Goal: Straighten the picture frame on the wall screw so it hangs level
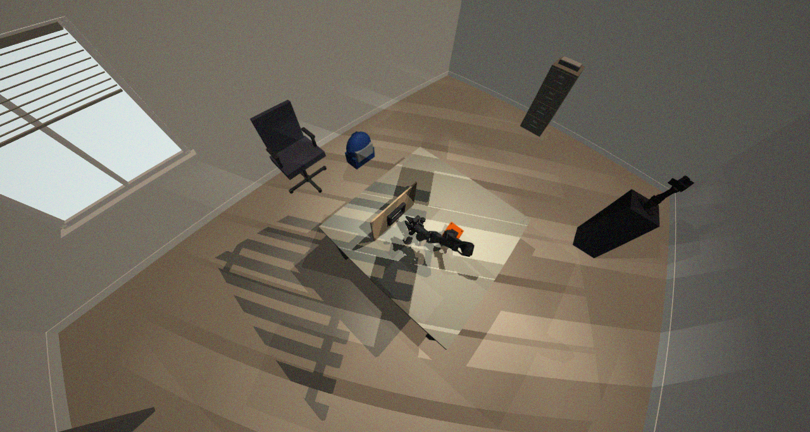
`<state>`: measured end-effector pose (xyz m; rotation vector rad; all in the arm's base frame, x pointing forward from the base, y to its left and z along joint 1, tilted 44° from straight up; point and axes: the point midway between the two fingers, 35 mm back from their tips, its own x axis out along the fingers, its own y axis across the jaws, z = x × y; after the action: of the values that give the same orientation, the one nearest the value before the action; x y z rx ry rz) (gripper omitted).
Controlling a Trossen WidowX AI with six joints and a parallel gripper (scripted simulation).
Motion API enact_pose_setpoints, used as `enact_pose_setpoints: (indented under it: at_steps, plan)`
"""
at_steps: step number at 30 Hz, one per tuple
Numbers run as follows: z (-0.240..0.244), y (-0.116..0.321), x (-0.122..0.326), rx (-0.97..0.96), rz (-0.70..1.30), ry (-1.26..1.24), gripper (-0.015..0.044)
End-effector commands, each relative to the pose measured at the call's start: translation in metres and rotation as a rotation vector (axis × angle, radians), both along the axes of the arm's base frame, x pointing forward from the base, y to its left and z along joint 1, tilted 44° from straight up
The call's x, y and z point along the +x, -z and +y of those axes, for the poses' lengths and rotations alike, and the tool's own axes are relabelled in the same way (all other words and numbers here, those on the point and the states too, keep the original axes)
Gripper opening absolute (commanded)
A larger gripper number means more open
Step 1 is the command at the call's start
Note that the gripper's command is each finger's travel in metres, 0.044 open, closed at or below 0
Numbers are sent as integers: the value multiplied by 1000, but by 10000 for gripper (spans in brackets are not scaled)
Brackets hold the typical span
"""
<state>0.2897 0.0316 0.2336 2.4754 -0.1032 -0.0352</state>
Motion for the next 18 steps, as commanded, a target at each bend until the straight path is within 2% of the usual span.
enact_pose_setpoints:
  at_steps: [1, 4, 18]
  plan:
    - [-1, 4, -12, 24, -2, 7, 260]
    - [-3, -3, -12, 24, -1, 1, 260]
    - [-34, -10, -102, 190, -12, 8, 260]
